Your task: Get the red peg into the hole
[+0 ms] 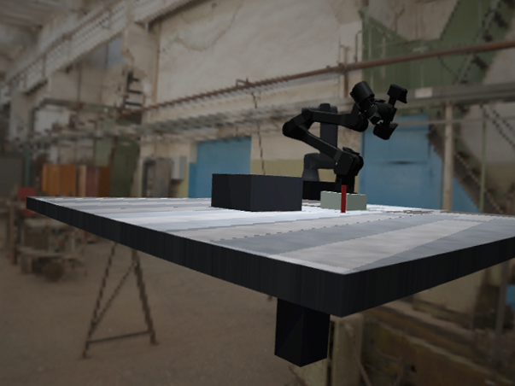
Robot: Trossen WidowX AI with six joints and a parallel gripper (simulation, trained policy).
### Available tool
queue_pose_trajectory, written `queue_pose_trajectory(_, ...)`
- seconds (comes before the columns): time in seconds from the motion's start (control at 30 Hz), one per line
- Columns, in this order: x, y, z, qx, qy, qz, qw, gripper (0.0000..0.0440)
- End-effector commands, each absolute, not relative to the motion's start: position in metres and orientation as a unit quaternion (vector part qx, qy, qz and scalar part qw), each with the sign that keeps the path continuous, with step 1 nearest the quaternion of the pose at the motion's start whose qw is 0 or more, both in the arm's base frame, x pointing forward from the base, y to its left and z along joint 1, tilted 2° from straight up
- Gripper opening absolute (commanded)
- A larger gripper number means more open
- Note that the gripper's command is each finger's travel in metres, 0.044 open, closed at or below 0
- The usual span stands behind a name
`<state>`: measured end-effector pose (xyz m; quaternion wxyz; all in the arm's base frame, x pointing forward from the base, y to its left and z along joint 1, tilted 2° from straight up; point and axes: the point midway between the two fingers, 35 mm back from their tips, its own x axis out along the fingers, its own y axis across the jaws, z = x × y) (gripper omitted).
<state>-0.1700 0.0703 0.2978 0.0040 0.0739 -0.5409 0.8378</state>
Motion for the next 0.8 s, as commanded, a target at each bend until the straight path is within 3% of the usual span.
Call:
queue_pose_trajectory(0.0, -0.169, 0.075, 0.301, 0.071, -0.532, 0.843, 0.018, 0.0417)
queue_pose_trajectory(0.07, -0.168, 0.085, 0.306, 0.065, -0.514, 0.854, 0.045, 0.0440)
queue_pose_trajectory(0.77, -0.126, 0.177, 0.320, 0.026, -0.254, 0.923, 0.286, 0.0440)
